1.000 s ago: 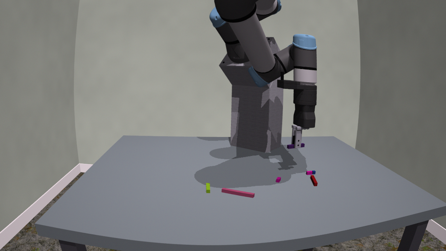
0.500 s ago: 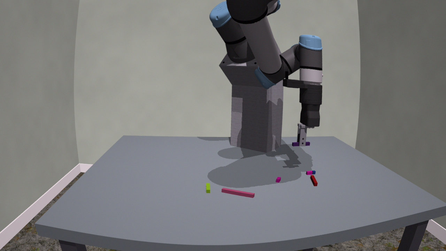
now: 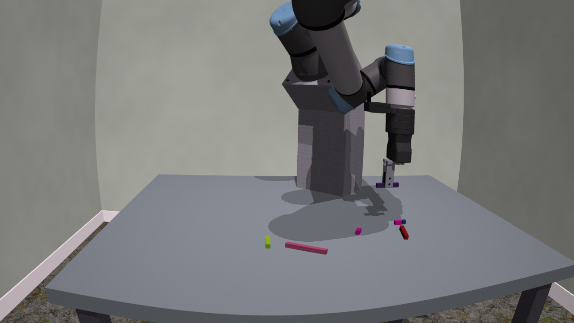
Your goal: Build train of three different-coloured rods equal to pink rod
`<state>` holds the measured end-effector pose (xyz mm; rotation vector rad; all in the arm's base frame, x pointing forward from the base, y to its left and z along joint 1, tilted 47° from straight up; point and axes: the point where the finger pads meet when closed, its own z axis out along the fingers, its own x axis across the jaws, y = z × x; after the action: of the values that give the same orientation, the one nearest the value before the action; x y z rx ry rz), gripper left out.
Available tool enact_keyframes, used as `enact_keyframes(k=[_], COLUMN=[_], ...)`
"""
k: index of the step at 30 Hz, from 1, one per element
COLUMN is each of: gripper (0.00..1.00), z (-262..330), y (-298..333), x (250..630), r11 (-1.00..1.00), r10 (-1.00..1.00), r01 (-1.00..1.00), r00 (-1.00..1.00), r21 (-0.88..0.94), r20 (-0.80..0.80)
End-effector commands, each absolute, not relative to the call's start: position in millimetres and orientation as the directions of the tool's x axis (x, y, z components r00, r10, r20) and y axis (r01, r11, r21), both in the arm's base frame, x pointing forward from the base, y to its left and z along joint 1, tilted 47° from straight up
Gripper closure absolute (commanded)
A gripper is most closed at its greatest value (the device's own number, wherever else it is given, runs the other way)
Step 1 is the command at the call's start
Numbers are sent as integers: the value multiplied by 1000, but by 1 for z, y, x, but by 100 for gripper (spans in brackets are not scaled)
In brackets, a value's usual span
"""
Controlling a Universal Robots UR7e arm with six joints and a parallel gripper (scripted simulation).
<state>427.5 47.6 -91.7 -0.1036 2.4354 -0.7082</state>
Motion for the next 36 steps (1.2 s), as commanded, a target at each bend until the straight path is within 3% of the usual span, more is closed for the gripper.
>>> enact_keyframes(k=[1, 36], gripper=[76, 76], z=[-92, -152], y=[48, 8], x=[427, 478], r11=[855, 855], r10=[-231, -229], r01=[86, 88], r00=[-820, -820], r21=[-512, -511], r20=[-523, -524])
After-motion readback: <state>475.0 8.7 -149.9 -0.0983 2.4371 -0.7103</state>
